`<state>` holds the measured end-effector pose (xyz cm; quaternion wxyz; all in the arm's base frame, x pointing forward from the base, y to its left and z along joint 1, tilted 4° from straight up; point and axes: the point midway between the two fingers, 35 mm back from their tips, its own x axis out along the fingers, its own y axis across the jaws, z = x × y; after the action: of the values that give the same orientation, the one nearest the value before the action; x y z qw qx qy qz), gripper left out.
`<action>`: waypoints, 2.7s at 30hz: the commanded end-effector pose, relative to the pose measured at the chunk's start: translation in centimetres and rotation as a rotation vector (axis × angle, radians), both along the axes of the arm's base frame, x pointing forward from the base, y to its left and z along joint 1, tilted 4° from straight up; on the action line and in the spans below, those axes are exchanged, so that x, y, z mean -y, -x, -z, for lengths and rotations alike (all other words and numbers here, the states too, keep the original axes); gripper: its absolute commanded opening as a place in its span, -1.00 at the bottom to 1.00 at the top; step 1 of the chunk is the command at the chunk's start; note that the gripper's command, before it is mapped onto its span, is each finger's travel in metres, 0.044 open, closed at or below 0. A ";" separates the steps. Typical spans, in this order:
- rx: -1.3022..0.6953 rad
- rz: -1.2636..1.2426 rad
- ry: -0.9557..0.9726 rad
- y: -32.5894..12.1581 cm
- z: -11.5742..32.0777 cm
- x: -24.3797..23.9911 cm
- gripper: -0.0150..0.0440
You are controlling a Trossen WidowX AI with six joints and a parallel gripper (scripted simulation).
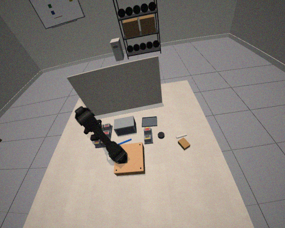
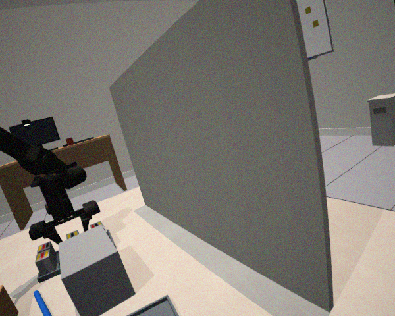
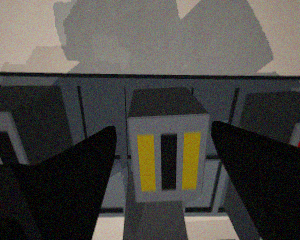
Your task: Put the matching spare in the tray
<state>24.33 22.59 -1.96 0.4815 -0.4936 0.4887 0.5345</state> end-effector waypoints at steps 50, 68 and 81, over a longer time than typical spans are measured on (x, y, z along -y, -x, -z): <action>-0.007 0.002 0.003 0.2 0.2 0.1 0.53; -0.007 0.002 0.003 0.2 0.2 0.1 0.53; 0.000 0.000 0.000 0.0 0.0 0.0 -0.01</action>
<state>24.33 22.59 -1.98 0.4814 -0.4937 0.4888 0.5344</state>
